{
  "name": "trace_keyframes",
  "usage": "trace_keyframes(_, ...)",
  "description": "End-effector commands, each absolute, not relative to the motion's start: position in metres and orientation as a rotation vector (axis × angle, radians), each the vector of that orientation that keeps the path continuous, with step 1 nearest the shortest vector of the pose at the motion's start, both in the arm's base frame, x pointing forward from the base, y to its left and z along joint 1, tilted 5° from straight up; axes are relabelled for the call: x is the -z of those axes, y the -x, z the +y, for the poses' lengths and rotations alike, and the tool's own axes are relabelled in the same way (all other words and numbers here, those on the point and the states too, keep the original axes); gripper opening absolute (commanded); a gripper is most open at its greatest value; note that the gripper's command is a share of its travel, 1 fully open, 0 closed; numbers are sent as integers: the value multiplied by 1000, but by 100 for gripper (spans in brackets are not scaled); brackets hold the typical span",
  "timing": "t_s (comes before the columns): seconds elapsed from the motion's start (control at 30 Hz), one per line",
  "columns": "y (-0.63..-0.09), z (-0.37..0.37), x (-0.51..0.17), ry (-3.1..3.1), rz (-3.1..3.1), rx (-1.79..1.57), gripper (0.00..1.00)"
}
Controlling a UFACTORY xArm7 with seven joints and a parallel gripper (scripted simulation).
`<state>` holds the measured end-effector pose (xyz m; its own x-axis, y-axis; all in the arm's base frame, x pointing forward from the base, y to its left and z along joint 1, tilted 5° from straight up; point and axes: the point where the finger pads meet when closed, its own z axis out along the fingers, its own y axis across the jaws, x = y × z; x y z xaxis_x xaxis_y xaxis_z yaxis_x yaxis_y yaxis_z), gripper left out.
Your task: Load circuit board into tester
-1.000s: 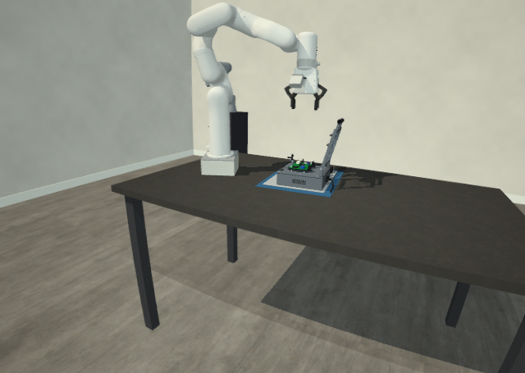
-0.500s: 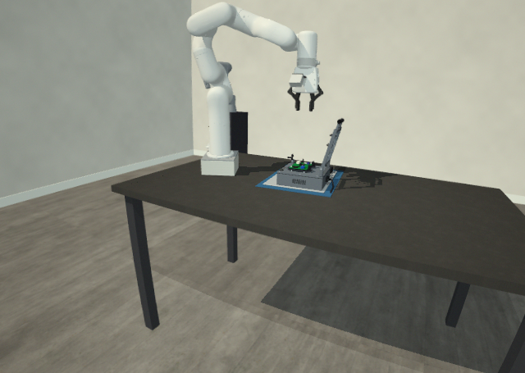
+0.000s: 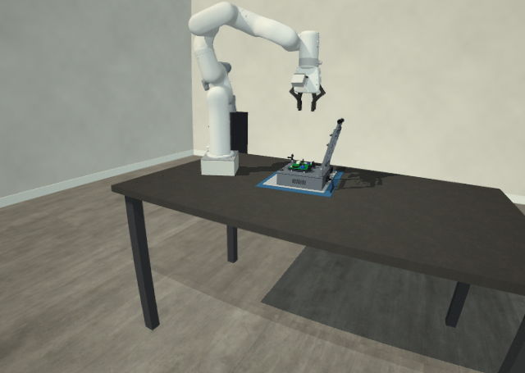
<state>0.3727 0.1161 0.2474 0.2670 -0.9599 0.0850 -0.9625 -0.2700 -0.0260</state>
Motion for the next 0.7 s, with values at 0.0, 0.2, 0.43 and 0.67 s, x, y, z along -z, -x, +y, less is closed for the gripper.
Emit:
trace_keyframes(0.0,-384,120,-249,-2479,-1881,-133,51)
trace_keyframes(0.2,-414,128,-250,-2479,-1881,-133,51)
trace_keyframes(0.43,-444,136,-251,-2479,-1881,-133,51)
trace_keyframes(0.67,-480,146,-252,-2479,-1881,-133,51)
